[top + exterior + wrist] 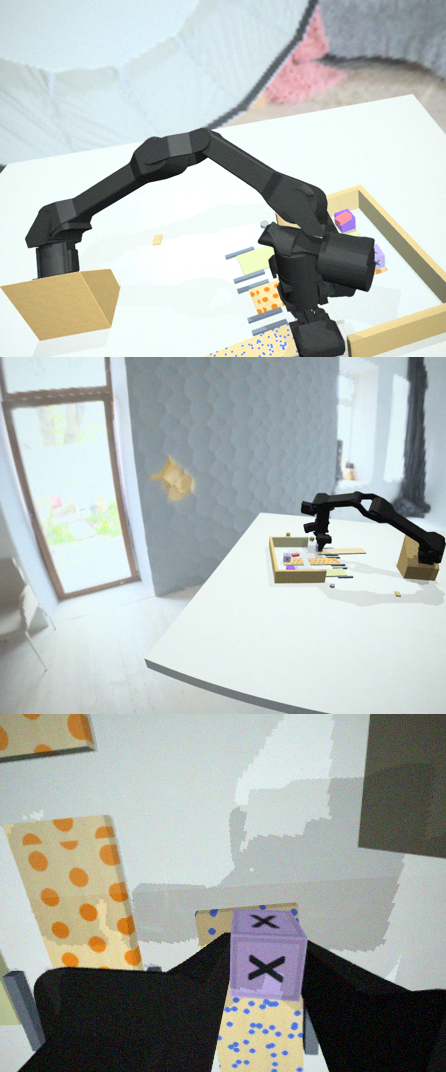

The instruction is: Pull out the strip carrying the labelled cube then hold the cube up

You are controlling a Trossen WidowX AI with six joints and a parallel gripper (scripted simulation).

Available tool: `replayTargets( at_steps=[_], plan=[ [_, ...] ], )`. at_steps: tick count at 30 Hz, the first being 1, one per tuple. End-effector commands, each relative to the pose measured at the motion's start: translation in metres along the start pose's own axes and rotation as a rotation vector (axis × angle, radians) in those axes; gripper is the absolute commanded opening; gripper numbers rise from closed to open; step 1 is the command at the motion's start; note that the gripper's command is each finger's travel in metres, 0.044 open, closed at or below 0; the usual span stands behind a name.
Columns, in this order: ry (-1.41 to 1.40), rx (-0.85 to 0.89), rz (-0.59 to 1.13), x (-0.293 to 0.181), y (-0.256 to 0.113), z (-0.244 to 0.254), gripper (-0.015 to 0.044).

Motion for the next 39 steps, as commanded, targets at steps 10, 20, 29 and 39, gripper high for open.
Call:
replayTargets(
  at_steps=[10, 20, 29, 39],
  plan=[
    [0.001, 0.0, -0.001, -0.015, -0.014, 0.004, 0.0],
    [0.003, 0.001, -0.002, -0.042, -0.034, 0.012, 0.0],
    [0.004, 0.002, -0.003, -0.058, -0.043, 0.017, 0.0],
    [0.005, 0.002, -0.002, -0.085, -0.045, 0.024, 0.0]
  ],
)
Point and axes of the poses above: the point midway between the two fingers, 35 mm back from their tips, its own y axis out along the fingers, its own z axis across the jaws, x = y × z, the point moved 2 cm from there along -y, back along the fingers, and after that the axes turned 8 degrees about y, right-handed, at the moved point
